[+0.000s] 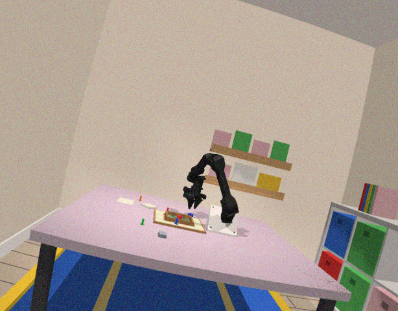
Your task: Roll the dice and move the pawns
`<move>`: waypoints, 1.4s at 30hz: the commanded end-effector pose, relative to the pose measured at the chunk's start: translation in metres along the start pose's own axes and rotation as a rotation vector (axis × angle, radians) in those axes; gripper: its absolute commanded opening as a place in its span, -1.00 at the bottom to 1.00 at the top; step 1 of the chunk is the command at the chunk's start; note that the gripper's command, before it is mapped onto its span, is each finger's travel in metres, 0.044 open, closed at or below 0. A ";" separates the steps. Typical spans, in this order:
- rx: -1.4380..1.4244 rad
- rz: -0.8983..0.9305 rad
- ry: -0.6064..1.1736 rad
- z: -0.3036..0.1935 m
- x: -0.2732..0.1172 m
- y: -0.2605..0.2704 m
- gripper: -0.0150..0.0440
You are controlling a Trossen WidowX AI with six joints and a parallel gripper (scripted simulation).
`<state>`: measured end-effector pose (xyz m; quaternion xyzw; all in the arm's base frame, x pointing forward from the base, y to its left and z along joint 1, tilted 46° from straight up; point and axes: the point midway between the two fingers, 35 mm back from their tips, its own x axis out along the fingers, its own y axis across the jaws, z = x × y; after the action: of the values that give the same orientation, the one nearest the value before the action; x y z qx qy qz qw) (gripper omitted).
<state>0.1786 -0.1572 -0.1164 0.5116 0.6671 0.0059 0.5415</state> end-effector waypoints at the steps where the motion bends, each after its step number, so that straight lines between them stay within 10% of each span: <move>1: 0.008 0.008 0.010 -0.004 0.014 -0.001 0.44; 26: 0.008 0.009 0.010 -0.003 0.047 0.000 0.44; 42: 0.007 0.005 -0.003 0.000 0.045 0.000 -0.45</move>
<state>0.1817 -0.1239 -0.1488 0.5141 0.6682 0.0084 0.5377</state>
